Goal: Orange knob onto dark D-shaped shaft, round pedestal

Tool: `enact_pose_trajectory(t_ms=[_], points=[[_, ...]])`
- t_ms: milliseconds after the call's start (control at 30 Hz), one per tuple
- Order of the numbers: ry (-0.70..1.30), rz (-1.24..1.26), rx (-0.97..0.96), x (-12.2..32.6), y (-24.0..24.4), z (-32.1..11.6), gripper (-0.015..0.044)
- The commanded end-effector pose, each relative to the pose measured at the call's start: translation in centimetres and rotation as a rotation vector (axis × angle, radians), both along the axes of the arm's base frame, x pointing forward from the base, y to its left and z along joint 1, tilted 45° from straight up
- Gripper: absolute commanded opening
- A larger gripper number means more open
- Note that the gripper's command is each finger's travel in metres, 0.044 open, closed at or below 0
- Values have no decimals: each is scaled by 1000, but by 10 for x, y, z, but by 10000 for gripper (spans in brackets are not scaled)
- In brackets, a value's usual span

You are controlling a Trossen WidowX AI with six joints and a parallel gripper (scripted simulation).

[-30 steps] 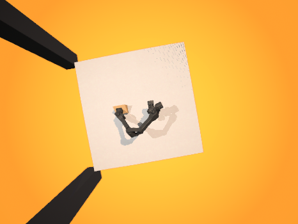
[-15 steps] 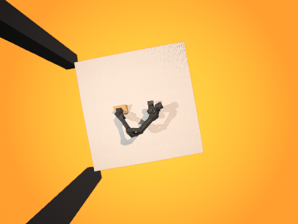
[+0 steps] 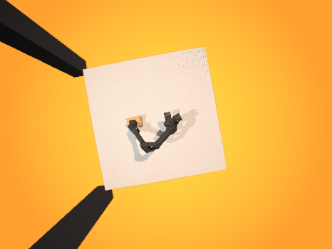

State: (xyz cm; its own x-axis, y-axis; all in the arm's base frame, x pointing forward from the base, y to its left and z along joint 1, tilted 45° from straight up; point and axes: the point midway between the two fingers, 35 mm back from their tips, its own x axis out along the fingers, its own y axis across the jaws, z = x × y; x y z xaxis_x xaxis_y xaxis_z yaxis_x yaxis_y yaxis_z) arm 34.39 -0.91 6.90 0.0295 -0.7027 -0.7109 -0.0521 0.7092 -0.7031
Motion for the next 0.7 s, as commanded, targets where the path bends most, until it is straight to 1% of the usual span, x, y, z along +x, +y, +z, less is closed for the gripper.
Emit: enact_pose_trajectory(t_ms=[0,67,667], points=[[79,83,-8,0,1,0,0],[108,112,-9,0,1,-1,0],[108,112,-9,0,-2,-2,0]])
